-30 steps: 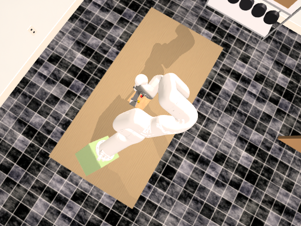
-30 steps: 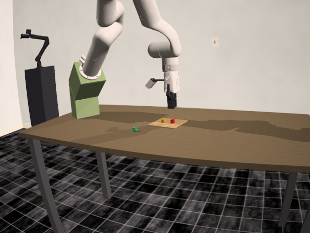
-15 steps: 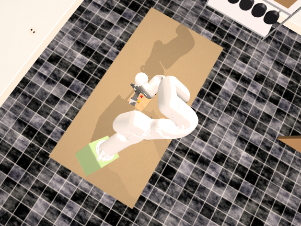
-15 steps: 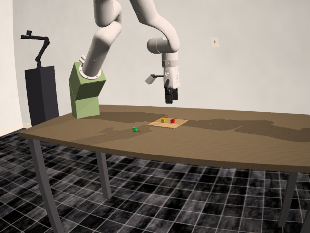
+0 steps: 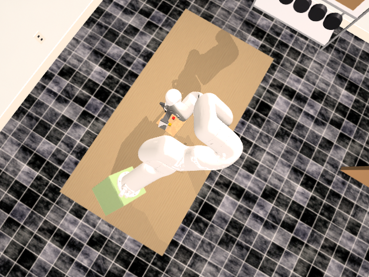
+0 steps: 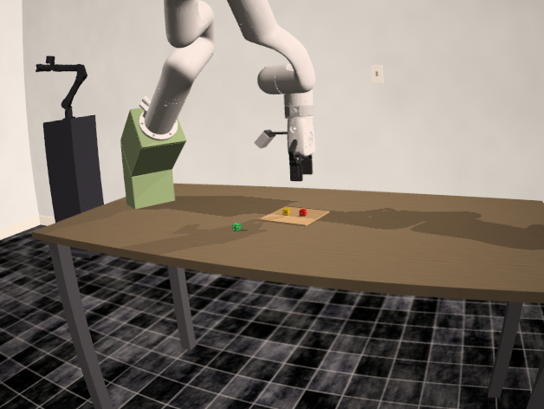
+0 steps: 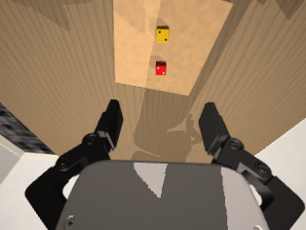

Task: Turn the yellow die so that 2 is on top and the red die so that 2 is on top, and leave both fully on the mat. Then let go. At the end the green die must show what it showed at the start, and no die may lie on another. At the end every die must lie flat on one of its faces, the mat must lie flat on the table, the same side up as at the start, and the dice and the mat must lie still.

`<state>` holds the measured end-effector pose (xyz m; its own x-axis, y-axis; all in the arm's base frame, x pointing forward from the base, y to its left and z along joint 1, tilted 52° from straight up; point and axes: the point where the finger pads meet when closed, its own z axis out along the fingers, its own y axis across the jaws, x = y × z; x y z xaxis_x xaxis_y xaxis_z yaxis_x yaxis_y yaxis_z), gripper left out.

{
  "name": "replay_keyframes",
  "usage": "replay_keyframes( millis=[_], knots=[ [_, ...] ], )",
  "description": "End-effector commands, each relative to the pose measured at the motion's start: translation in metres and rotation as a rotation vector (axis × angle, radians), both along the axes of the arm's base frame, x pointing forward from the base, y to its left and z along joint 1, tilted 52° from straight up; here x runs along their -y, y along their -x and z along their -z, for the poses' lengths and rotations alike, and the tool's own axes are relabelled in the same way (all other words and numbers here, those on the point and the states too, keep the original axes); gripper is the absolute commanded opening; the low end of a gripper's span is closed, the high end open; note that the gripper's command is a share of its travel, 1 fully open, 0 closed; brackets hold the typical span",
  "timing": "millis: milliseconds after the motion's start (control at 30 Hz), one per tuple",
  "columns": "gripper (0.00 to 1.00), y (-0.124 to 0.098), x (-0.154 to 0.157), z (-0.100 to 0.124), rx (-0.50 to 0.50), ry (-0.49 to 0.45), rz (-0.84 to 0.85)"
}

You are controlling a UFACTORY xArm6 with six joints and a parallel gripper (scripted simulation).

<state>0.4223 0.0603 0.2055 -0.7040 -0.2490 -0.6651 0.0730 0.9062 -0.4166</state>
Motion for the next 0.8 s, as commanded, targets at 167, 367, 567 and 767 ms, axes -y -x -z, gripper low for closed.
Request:
replay_keyframes(
  millis=[167,367,567,767],
  knots=[
    [1.0,0.004,-0.003,-0.005,0.002,-0.001,-0.001],
    [1.0,0.021,-0.011,-0.019,0.002,-0.001,-0.001],
    [1.0,0.036,-0.018,-0.033,0.002,-0.001,-0.001],
    [1.0,0.054,-0.026,-0.048,0.002,-0.001,-0.001]
  ],
)
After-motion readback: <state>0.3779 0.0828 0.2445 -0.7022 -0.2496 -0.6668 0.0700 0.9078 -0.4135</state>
